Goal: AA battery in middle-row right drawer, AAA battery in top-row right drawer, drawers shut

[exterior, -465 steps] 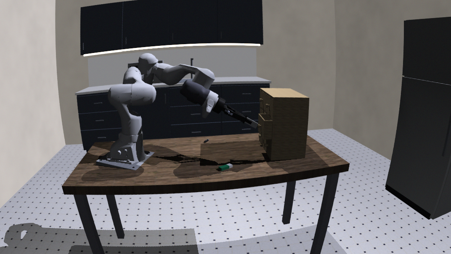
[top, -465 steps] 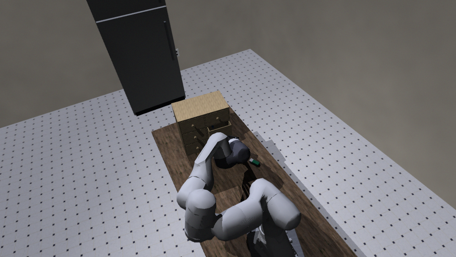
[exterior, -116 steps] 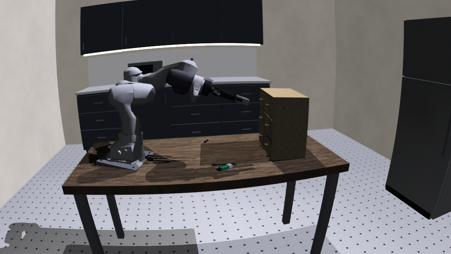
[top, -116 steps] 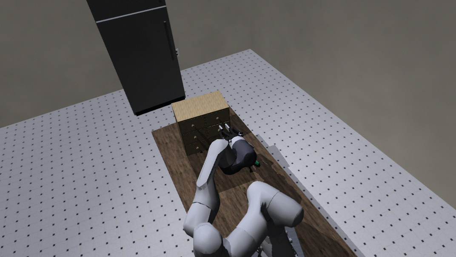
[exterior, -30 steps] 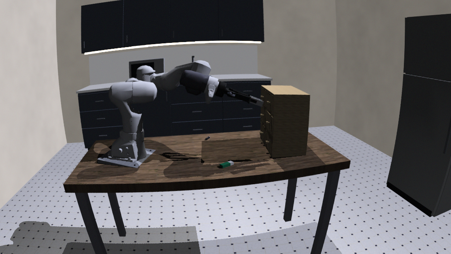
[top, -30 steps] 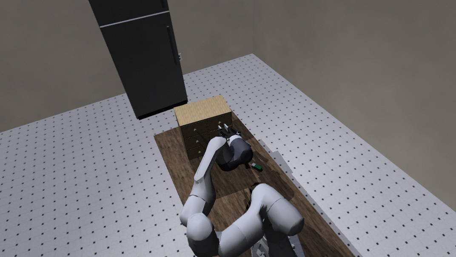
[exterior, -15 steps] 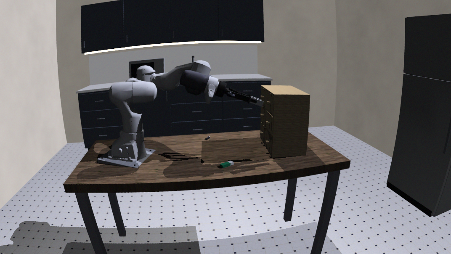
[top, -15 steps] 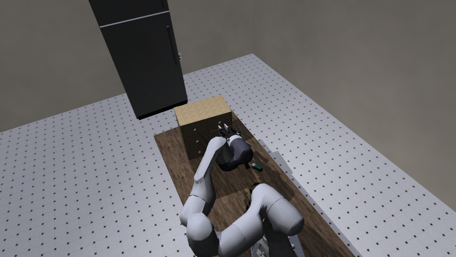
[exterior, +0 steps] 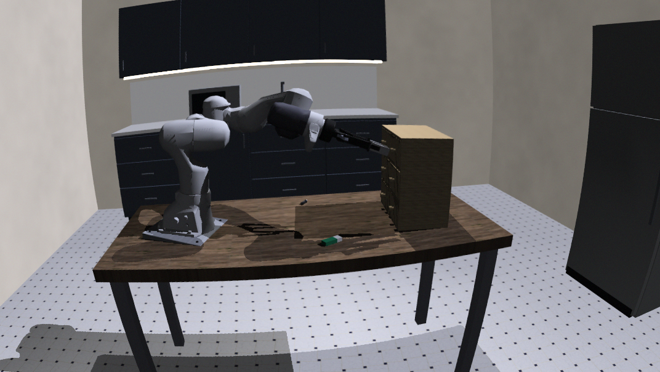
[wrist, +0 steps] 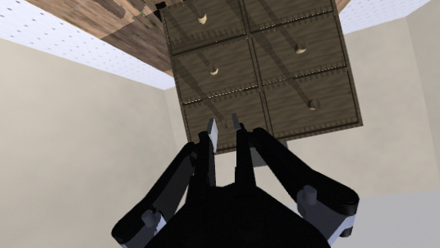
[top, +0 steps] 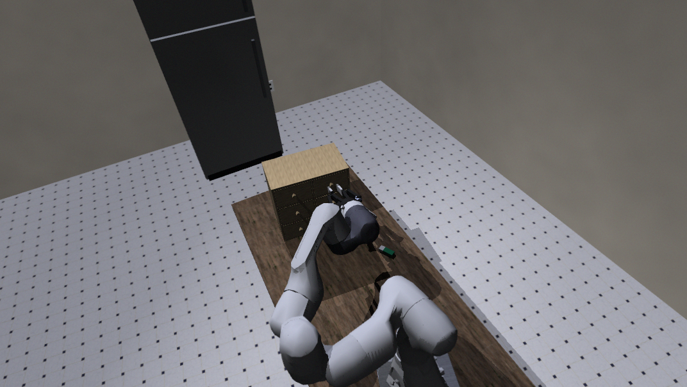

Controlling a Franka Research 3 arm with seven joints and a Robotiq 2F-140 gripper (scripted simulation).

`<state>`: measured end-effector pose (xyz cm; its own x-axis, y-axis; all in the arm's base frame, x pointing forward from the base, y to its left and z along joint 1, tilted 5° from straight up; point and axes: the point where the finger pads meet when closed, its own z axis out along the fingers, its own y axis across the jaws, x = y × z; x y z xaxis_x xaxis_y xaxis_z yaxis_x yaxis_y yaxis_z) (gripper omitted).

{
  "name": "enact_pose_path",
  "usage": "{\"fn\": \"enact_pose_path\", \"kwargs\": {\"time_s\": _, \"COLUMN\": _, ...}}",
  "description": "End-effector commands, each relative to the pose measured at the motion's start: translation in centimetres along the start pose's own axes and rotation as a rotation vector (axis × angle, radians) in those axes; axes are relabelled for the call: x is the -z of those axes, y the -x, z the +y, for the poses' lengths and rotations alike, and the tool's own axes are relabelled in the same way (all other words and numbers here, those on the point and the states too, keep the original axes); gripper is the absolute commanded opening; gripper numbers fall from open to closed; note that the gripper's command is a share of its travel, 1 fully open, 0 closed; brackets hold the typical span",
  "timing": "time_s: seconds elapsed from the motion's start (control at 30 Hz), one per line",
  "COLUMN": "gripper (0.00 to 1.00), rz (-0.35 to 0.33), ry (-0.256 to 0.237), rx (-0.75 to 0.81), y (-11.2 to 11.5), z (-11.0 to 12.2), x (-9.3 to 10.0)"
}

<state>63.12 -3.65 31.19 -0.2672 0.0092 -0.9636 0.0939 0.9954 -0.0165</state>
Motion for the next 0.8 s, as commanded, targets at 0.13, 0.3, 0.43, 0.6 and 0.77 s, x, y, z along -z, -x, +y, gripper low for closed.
{"fn": "enact_pose_path", "kwargs": {"time_s": 0.13, "gripper": 0.2, "rz": 0.0, "ry": 0.001, "rx": 0.002, "y": 0.3, "z": 0.0, "x": -0.9}}
{"fn": "enact_pose_path", "kwargs": {"time_s": 0.3, "gripper": 0.2, "rz": 0.0, "ry": 0.001, "rx": 0.002, "y": 0.5, "z": 0.0, "x": -1.6}}
{"fn": "enact_pose_path", "kwargs": {"time_s": 0.43, "gripper": 0.2, "rz": 0.0, "ry": 0.001, "rx": 0.002, "y": 0.6, "z": 0.0, "x": -1.9}}
{"fn": "enact_pose_path", "kwargs": {"time_s": 0.6, "gripper": 0.2, "rz": 0.0, "ry": 0.001, "rx": 0.002, "y": 0.7, "z": 0.0, "x": -2.0}}
{"fn": "enact_pose_path", "kwargs": {"time_s": 0.77, "gripper": 0.2, "rz": 0.0, "ry": 0.001, "rx": 0.002, "y": 0.7, "z": 0.0, "x": -2.1}}
